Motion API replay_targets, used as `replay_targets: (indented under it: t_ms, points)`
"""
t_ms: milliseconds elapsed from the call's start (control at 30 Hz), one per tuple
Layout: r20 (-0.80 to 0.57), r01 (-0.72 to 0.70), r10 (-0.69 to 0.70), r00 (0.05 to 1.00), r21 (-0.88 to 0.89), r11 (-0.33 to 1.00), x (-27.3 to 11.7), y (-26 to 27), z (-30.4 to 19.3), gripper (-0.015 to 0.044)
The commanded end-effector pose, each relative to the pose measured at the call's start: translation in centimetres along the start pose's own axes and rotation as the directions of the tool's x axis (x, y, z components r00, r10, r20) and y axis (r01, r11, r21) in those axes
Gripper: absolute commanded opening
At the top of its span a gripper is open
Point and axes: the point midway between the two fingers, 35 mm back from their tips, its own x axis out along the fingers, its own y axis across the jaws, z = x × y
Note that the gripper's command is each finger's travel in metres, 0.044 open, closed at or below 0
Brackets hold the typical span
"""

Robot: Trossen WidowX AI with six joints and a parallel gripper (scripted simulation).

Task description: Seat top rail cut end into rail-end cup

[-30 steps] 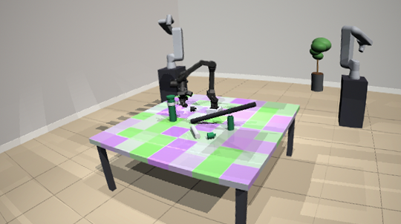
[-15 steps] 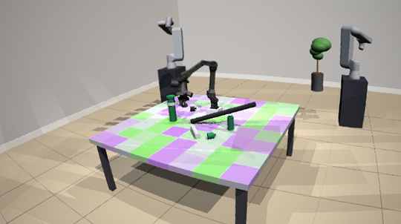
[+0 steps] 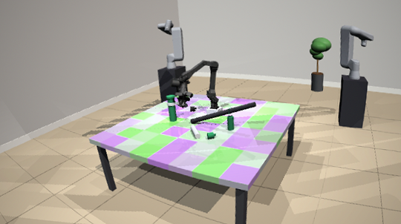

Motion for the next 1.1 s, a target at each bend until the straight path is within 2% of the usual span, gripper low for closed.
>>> replay_targets:
  t_ms: [0, 1067]
  points:
    - [-0.028, 0.002, -0.001, 1.000, 0.034, 0.999, 0.2, -0.4, -0.1, 0.0000]
    - [-0.139, 0.021, 0.011, 0.990, 0.228, 0.974, 1.2, -2.2, -0.4, 0.0000]
